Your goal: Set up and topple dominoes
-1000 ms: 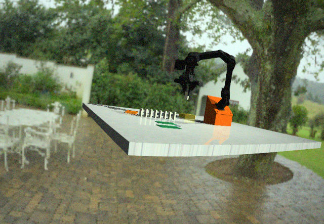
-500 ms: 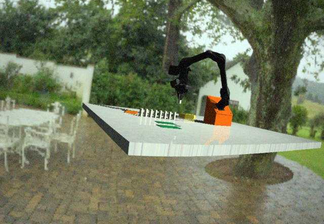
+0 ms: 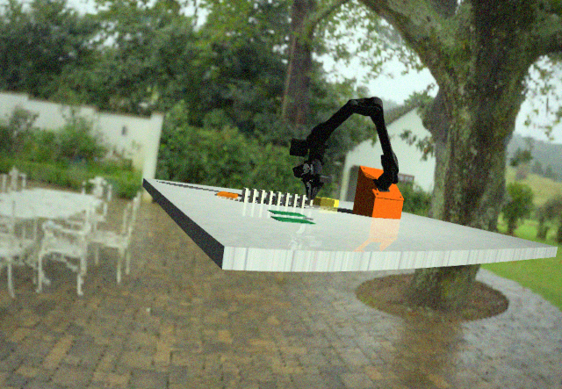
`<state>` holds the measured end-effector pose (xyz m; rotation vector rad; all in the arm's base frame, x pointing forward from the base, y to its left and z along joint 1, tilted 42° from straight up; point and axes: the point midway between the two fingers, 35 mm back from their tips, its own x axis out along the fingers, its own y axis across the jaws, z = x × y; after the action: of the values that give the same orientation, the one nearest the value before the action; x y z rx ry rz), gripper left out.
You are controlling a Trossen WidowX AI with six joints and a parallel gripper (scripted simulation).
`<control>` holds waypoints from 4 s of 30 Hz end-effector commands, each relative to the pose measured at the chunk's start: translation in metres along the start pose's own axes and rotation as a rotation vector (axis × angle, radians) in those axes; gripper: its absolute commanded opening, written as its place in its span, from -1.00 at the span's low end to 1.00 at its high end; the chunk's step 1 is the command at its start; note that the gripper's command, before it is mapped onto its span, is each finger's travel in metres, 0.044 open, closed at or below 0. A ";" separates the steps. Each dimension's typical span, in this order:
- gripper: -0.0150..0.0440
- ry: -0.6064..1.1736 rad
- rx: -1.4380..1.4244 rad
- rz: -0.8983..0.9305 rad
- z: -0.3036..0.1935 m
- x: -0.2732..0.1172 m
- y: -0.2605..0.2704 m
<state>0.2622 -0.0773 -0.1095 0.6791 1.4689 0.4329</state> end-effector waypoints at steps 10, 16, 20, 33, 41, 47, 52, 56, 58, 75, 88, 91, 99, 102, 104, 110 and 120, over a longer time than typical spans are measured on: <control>-0.13 -0.008 0.003 0.005 0.000 0.007 0.001; 0.41 -0.008 0.003 0.005 0.000 0.007 0.001; 0.76 -0.008 0.003 0.005 0.000 0.007 0.001; 1.00 -0.004 0.002 -0.006 0.003 -0.101 -0.003; 0.91 -0.002 -0.015 -0.004 -0.002 -0.125 -0.001; 0.38 -0.003 -0.536 -0.003 -0.014 -0.103 -0.003; -0.07 -0.004 -1.028 -0.003 -0.027 -0.083 -0.003; -0.42 -0.005 -1.422 -0.003 -0.038 -0.067 -0.002; -0.49 -0.006 -1.550 -0.003 -0.042 -0.062 -0.001; -0.49 -0.006 -1.565 -0.003 -0.042 -0.062 -0.001; -0.49 -0.006 -1.565 -0.003 -0.042 -0.062 -0.001; -0.49 -0.006 -1.565 -0.003 -0.042 -0.062 -0.001; -0.49 -0.006 -1.565 -0.003 -0.042 -0.062 -0.001; -0.49 -0.006 -1.565 -0.003 -0.042 -0.062 -0.001; -0.49 -0.006 -1.565 -0.003 -0.042 -0.062 -0.001; -0.49 -0.006 -1.565 -0.004 -0.041 -0.051 -0.001; -0.49 -0.009 -1.566 -0.001 -0.041 0.019 0.002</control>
<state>0.2178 -0.0544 -0.1212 -0.5656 0.7318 1.3537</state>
